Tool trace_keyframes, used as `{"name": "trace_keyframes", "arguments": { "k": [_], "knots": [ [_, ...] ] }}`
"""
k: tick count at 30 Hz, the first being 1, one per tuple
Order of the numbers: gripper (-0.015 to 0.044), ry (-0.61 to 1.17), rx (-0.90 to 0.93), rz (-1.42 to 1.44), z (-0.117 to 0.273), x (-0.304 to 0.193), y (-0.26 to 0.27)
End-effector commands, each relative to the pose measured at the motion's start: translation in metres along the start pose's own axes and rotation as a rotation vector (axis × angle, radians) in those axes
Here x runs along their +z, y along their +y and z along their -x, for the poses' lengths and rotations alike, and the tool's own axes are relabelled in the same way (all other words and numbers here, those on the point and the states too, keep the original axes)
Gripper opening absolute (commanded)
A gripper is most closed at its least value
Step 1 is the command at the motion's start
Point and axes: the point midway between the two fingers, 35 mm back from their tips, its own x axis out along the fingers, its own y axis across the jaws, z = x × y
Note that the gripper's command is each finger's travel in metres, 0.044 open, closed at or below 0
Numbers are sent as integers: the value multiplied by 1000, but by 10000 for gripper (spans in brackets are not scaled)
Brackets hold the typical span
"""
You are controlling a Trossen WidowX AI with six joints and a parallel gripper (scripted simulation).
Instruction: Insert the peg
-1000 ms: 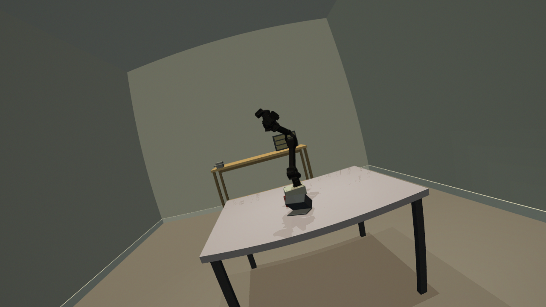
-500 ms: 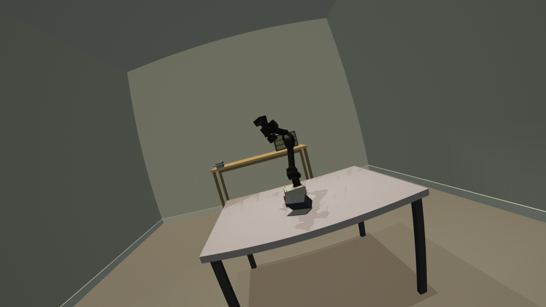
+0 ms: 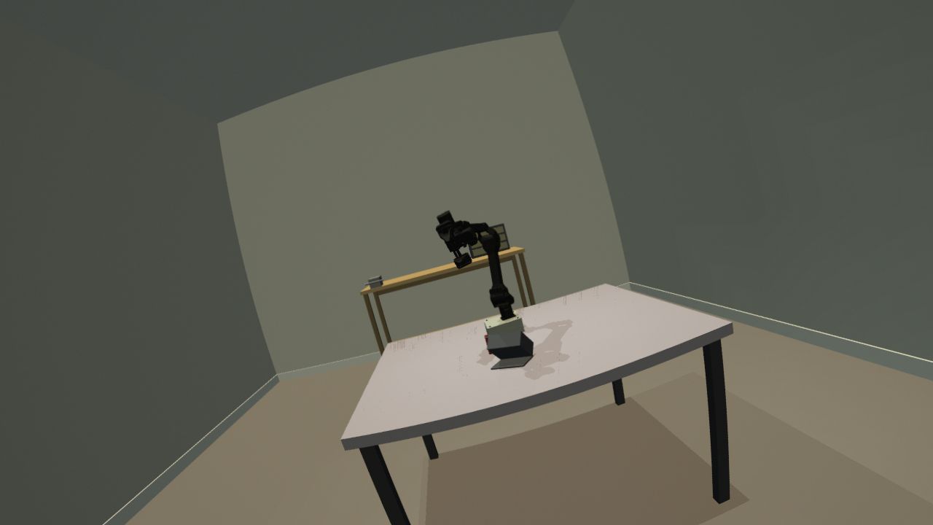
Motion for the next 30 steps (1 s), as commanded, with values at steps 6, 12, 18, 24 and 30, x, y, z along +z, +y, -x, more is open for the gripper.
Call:
{"name": "trace_keyframes", "arguments": {
  "k": [6, 12, 18, 24, 30],
  "knots": [
    [440, 42, 215, 156, -30, -18, 61],
    [440, 42, 353, 268, -42, -25, 98],
    [440, 21, 496, 384, -50, -31, 136],
    [440, -24, 640, 504, -53, -34, 173],
    [440, -92, 785, 625, -52, -36, 209]
  ]
}}
